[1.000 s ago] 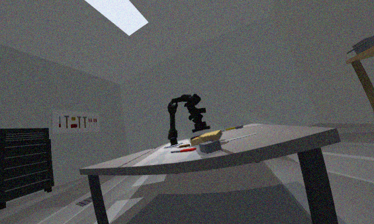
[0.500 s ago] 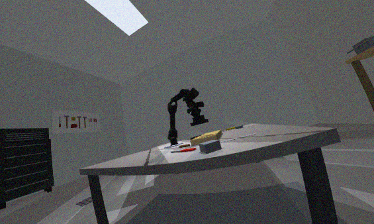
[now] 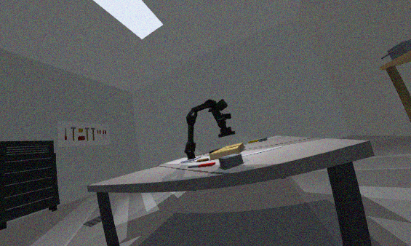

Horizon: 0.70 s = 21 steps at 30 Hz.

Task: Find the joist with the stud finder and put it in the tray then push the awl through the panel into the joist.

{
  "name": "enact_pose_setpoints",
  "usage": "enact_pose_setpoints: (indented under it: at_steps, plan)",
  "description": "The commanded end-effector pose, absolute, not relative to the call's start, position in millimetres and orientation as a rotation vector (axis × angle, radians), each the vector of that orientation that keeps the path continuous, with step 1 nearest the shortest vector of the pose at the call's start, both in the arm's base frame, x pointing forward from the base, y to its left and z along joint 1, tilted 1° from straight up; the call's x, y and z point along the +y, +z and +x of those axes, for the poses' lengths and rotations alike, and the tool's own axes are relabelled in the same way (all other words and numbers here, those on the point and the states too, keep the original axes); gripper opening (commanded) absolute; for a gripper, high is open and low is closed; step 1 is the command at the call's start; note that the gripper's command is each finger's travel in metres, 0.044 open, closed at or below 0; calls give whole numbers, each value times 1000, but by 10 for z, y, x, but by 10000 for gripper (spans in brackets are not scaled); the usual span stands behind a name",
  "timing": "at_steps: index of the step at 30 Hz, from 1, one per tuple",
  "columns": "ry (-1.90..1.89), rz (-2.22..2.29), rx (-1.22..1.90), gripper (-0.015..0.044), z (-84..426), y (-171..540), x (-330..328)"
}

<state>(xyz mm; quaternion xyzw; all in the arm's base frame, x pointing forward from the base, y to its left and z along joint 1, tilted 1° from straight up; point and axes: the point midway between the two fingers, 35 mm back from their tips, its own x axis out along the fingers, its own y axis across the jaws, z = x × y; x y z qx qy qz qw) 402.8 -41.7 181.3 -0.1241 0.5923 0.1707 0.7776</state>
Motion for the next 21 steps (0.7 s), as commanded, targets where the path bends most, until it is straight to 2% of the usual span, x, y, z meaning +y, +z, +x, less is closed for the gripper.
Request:
enact_pose_setpoints:
  at_steps: [1,21]
  plan:
    - [413,-310,1255,0,4024,1871,-165]
    - [700,-519,1200,0,3707,1824,1182]
